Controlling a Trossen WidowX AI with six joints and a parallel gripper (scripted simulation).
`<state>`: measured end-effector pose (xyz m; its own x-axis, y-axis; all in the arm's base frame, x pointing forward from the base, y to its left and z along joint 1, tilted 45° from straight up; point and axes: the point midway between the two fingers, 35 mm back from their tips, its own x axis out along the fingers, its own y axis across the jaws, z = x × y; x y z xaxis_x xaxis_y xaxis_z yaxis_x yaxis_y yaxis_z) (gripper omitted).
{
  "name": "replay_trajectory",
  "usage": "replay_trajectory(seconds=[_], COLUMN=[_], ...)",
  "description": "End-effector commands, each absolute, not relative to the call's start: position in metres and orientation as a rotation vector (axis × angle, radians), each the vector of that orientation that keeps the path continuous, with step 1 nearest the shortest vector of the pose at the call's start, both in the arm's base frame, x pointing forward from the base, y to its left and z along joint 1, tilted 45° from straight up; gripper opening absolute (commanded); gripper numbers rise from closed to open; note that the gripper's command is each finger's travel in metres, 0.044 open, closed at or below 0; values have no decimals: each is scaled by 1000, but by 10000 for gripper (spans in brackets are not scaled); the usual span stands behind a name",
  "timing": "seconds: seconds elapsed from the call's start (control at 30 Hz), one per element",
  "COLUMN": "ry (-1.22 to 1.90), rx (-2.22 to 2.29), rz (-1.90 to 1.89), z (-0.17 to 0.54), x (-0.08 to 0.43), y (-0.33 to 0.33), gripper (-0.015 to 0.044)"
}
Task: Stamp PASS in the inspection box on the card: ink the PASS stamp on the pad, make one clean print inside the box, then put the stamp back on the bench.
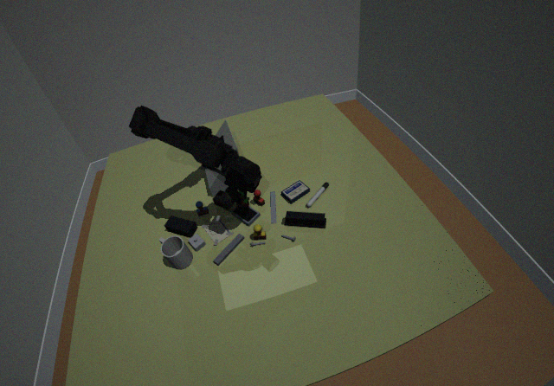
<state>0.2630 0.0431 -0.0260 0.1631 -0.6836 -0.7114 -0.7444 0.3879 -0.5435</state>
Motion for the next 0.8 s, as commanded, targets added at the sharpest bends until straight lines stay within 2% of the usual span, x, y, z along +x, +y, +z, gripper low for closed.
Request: replay_trajectory(seconds=[0.0,0.77], ry=[1549,1549], rx=[-1329,-1330], rz=[69,69], z=[-28,-39], x=[262,264], y=[40,29], gripper=[0,0])
